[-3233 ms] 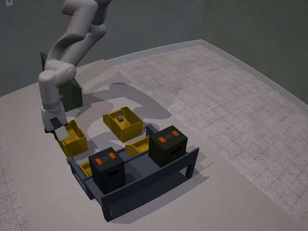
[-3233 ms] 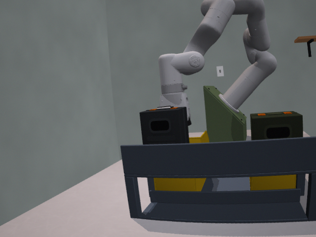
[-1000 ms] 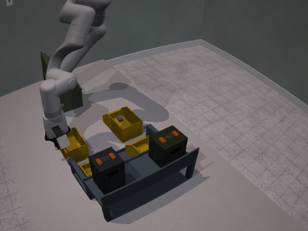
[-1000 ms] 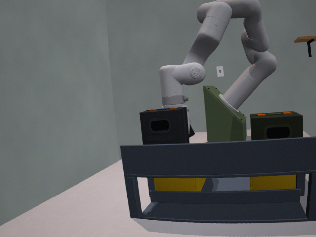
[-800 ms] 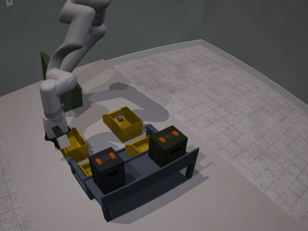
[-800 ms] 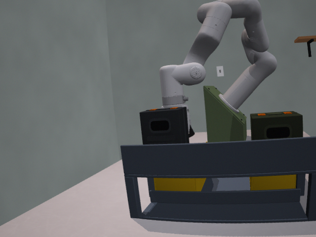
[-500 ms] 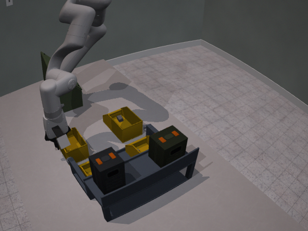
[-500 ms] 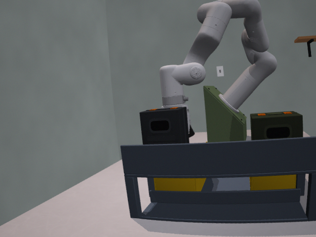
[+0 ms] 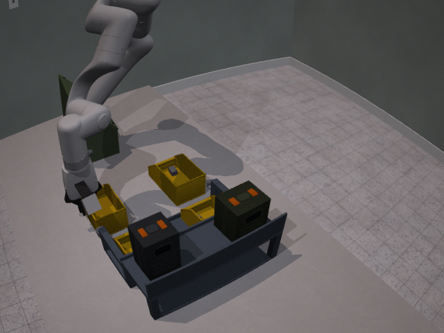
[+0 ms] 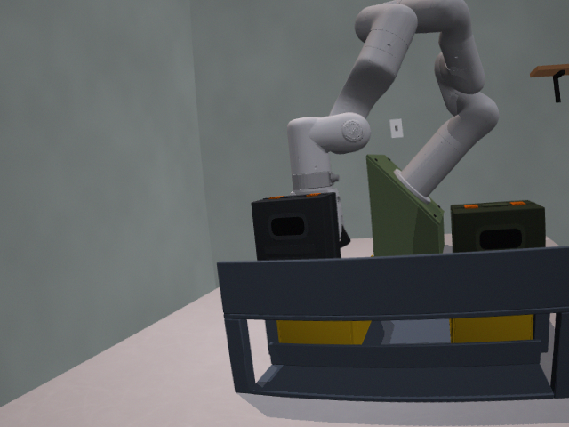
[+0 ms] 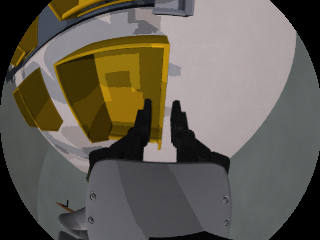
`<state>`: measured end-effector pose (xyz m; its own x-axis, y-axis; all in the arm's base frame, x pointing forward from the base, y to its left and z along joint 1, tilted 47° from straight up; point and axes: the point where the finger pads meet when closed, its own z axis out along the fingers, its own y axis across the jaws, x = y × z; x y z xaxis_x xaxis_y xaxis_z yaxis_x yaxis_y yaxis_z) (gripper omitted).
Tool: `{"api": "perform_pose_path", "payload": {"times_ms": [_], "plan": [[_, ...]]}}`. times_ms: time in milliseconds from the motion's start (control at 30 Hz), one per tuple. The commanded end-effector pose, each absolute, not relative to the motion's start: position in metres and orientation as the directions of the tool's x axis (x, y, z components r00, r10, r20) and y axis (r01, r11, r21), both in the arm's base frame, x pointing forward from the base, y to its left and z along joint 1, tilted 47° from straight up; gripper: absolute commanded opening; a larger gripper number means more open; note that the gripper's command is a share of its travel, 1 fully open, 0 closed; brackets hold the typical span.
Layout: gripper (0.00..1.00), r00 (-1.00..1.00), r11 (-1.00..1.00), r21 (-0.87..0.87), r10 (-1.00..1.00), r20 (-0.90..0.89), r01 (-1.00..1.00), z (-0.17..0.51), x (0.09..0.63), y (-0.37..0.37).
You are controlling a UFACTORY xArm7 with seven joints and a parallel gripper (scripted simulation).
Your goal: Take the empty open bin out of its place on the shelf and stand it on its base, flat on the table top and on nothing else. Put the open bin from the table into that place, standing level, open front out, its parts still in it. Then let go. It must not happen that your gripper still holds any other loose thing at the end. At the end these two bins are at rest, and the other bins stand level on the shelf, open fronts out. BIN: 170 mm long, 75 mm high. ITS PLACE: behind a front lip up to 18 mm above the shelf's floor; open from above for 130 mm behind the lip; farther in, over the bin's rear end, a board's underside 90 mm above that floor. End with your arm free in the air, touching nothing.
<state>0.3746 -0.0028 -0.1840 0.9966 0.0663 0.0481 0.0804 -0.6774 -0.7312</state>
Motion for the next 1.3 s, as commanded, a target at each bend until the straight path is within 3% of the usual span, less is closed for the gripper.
{"api": "perform_pose_path", "payload": {"times_ms": [0,1267], "plan": [[0.26,0.997,-0.68,-0.729,0.064,0.05,0.08,-0.184,0.376,-0.005],[0.26,0.997,-0.68,-0.729,0.064,0.05,0.08,-0.163,0.376,-0.028]]}}
